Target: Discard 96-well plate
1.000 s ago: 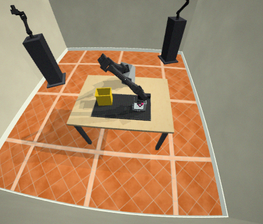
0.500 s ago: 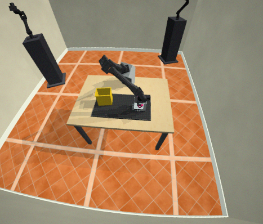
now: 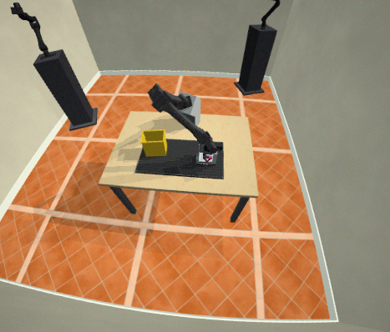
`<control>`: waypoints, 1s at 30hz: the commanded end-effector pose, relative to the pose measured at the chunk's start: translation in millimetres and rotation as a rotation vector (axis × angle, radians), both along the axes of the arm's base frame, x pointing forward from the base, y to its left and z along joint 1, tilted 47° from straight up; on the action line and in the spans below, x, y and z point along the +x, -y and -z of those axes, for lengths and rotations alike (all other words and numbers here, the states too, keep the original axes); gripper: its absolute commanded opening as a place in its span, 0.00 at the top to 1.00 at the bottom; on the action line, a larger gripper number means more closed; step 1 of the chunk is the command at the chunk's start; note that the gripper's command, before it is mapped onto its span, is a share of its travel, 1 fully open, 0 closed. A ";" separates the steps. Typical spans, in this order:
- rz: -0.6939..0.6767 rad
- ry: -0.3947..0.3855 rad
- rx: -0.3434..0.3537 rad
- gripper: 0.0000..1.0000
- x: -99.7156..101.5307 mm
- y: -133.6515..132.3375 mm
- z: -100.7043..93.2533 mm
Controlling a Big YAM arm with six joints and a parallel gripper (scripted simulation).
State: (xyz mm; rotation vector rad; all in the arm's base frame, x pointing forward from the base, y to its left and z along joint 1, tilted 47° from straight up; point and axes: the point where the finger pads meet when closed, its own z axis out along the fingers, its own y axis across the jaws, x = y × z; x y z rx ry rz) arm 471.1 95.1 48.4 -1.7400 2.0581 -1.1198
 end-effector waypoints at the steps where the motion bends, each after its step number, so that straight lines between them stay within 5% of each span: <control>1: -0.006 0.008 0.000 0.00 12.3 0.0 1.3; 30: -0.002 0.008 -0.004 0.00 18.2 5.7 9.2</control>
